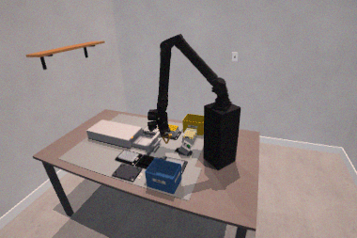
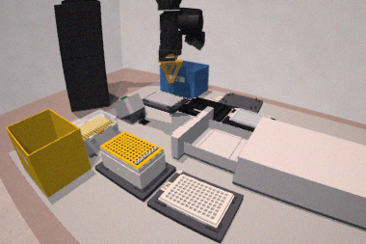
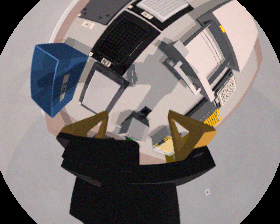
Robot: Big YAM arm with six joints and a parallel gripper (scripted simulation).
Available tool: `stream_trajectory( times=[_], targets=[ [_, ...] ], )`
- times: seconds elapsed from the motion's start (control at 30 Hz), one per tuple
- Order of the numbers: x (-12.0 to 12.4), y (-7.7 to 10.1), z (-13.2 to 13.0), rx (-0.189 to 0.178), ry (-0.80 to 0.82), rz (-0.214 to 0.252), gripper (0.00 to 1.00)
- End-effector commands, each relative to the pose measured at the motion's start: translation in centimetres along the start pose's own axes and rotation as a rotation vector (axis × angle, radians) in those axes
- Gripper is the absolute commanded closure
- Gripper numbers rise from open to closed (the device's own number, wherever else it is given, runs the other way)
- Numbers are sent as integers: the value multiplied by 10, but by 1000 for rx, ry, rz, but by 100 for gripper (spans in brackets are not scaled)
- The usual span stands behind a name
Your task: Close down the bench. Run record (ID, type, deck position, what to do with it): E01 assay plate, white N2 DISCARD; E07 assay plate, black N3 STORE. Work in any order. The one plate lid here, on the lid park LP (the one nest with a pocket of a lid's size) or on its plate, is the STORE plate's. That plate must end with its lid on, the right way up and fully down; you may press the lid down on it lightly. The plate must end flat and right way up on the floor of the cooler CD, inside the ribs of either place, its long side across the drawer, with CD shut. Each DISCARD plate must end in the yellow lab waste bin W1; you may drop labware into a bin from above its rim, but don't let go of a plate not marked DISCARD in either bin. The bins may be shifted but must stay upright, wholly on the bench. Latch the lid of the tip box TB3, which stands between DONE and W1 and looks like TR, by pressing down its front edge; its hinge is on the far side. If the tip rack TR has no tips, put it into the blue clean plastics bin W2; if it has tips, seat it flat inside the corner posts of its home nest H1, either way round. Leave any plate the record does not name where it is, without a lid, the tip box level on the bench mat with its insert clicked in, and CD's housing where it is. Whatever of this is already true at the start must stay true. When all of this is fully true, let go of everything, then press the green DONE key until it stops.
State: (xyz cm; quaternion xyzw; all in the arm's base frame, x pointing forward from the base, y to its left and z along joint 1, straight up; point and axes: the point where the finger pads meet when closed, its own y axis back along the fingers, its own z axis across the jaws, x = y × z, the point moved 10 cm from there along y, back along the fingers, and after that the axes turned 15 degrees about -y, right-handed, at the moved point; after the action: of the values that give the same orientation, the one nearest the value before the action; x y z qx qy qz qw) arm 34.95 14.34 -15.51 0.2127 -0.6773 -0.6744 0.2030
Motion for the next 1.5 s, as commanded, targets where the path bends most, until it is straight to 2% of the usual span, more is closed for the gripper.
stream_trajectory(
  times=[0.0,0.17,0.23,0.3,0.53,1.03,1.2,1.33,1.37,1.47],
  targets=[
    [2,4,15,2,-182,-18,0],
    [7,8,34,0,-349,-29,0],
    [11,6,41,-1,-416,-25,0],
    [11,6,41,-1,-416,-25,0],
    [23,5,67,-6,-649,-21,0],
    [47,2,115,-5,-658,-11,0],
    [46,2,108,-2,-680,-4,0],
    [44,2,112,-4,-658,-6,0],
    [48,-5,109,1,-677,0,0],
    [47,-6,109,1,-677,1,0]
  ],
)
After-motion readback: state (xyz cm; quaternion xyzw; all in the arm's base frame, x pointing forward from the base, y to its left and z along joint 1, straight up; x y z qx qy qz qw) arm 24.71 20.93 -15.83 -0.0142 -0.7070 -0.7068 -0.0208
